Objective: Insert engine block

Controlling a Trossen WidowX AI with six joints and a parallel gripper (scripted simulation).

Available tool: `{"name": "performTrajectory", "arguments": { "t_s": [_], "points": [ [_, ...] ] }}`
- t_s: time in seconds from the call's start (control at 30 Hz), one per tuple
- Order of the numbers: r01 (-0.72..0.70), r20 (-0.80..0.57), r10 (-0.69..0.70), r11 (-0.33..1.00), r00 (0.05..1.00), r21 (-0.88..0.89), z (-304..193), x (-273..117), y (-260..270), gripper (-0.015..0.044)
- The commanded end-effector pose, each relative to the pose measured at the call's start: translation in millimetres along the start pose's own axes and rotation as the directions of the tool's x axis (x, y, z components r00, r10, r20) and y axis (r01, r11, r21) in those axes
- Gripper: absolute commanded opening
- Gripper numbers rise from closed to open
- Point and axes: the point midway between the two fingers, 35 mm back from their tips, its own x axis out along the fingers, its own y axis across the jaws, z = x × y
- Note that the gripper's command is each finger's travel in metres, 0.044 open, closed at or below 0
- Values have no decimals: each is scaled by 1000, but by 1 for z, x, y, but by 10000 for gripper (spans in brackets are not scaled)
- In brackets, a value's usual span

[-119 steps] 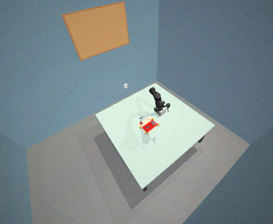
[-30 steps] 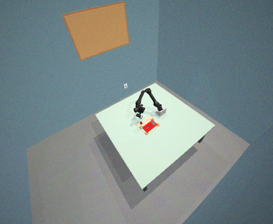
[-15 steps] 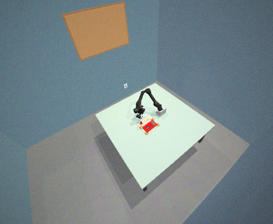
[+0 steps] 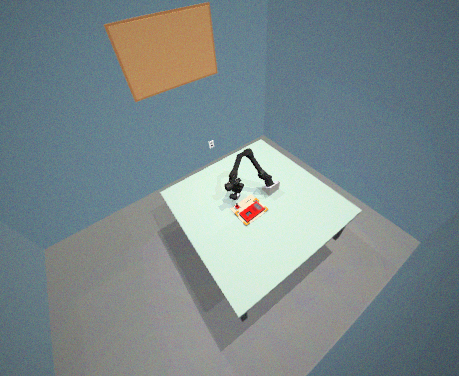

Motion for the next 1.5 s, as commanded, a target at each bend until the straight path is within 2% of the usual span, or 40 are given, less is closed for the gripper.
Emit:
{"name": "performTrajectory", "arguments": {
  "t_s": [0.0,0.03,0.3,0.53,1.47],
  "points": [
    [4,1,-4,1000,1000,-3,0,2,-1,256],
    [4,1,-4,1000,1000,-3,0,2,-1,230],
    [4,1,-4,1000,1000,-3,0,2,-1,177],
    [-37,26,36,999,999,2,1,-10,6,0],
    [-21,-1,21,1000,1000,-3,0,-89,14,0]
  ]
}}
